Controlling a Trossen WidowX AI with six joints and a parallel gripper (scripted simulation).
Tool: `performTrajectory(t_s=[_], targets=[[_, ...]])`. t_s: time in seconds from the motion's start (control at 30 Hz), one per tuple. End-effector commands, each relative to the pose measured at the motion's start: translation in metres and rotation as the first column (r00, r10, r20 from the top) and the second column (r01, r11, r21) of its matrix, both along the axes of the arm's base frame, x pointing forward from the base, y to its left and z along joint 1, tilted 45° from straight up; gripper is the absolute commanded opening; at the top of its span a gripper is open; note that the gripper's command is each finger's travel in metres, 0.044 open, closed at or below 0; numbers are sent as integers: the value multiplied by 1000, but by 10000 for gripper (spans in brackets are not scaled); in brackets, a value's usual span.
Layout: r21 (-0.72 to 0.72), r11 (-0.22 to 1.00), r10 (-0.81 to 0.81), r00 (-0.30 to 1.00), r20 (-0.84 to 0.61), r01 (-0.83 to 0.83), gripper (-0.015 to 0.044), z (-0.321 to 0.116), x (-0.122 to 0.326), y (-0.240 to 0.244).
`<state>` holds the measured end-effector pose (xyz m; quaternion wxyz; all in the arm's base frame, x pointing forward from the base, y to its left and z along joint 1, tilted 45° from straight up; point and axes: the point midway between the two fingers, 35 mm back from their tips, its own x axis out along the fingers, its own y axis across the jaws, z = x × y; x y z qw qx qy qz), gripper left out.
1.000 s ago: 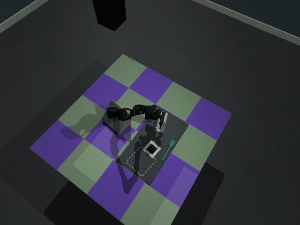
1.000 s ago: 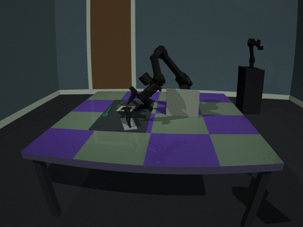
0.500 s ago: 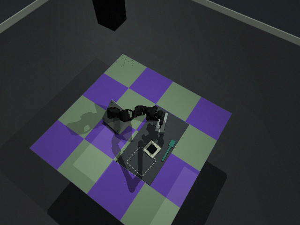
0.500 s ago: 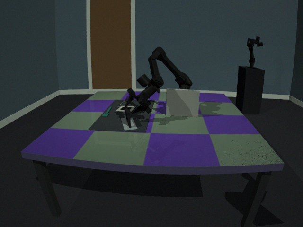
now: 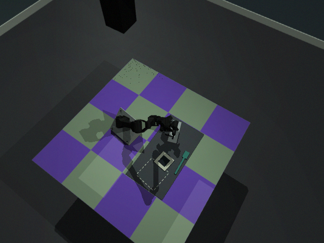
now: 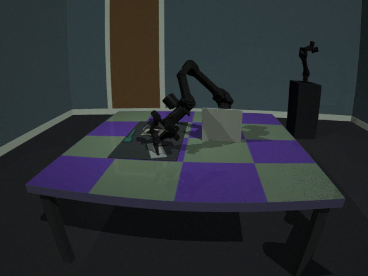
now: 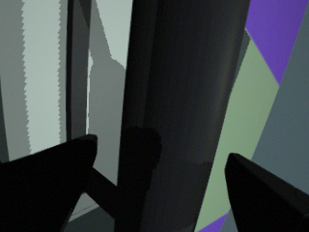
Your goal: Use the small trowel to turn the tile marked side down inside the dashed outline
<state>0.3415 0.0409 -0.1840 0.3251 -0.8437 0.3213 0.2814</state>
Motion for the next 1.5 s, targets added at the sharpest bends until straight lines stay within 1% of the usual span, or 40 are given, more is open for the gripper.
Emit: performTrajectory(t_s=[0.0,0.33,0.5,1.23,1.27,1.47], targets=[[2,1000,5,1000,1,-5,300,-4,5,-2],[0,1000,4,1000,0,-4,300,-14,13,-8],[0,1000,4,1000,0,-4,169,-14,13,-8],[0,1000,4,1000,0,-4,22,-14,13,-8],[0,1000,4,1000,0,-4,0,-13,13,-7],[2,1000,2,1000,0,-2,0,3,19,8]])
